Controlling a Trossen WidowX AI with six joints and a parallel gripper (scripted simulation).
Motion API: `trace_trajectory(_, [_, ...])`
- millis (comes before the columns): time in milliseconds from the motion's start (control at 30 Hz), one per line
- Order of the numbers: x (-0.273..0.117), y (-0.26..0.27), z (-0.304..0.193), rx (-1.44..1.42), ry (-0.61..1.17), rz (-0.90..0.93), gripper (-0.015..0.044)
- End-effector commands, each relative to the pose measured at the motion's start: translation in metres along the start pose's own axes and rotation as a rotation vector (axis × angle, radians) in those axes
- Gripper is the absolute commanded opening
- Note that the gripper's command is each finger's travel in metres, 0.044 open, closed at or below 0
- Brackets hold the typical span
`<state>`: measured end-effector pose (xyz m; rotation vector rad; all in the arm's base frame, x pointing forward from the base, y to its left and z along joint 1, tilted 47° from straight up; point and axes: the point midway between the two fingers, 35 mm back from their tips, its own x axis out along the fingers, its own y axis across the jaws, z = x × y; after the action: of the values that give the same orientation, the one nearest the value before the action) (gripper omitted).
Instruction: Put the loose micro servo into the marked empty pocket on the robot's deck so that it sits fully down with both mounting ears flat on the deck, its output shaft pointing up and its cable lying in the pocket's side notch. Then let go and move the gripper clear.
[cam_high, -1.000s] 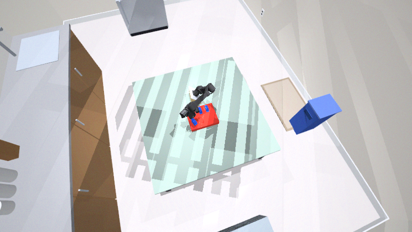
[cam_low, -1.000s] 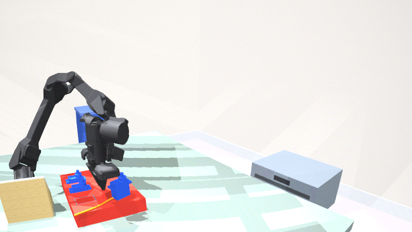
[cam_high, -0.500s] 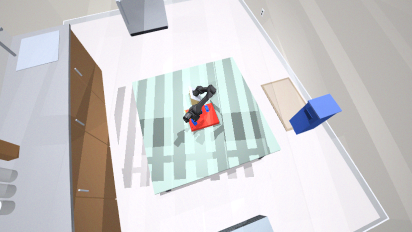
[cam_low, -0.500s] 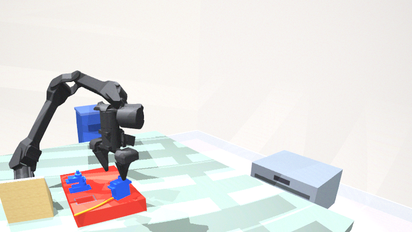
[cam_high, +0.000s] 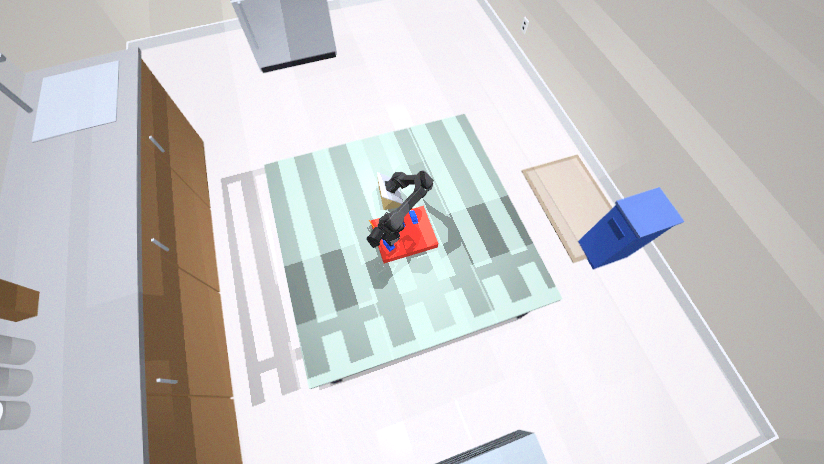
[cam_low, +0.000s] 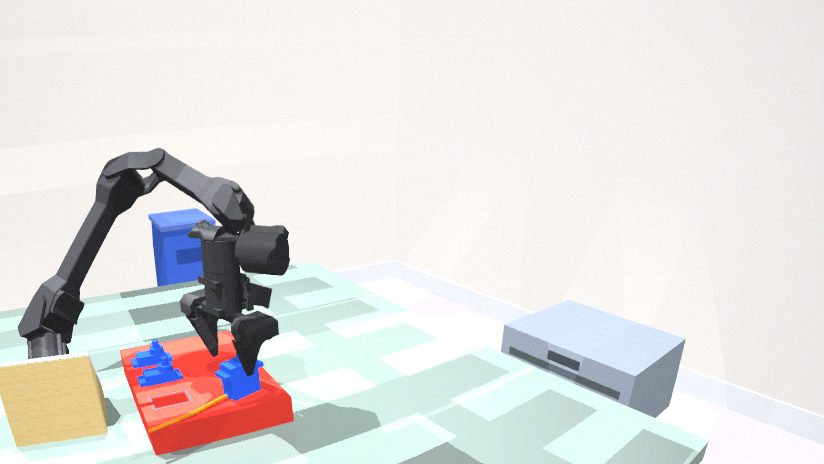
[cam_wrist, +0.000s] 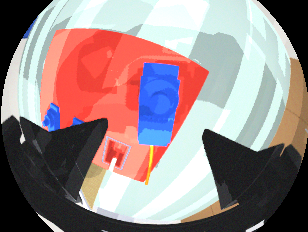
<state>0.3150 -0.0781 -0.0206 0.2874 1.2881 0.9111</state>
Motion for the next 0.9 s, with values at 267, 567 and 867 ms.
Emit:
trace_trajectory(267, [0.009, 0.001, 0.0, 0.007, -0.003, 0.005, 0.0309])
trace_trajectory(567, [0.009, 0.001, 0.0, 0.007, -0.003, 0.005, 0.0112])
trace_trajectory(867, [-0.006, 0.001, 0.0, 0.007, -0.003, 0.005, 0.0])
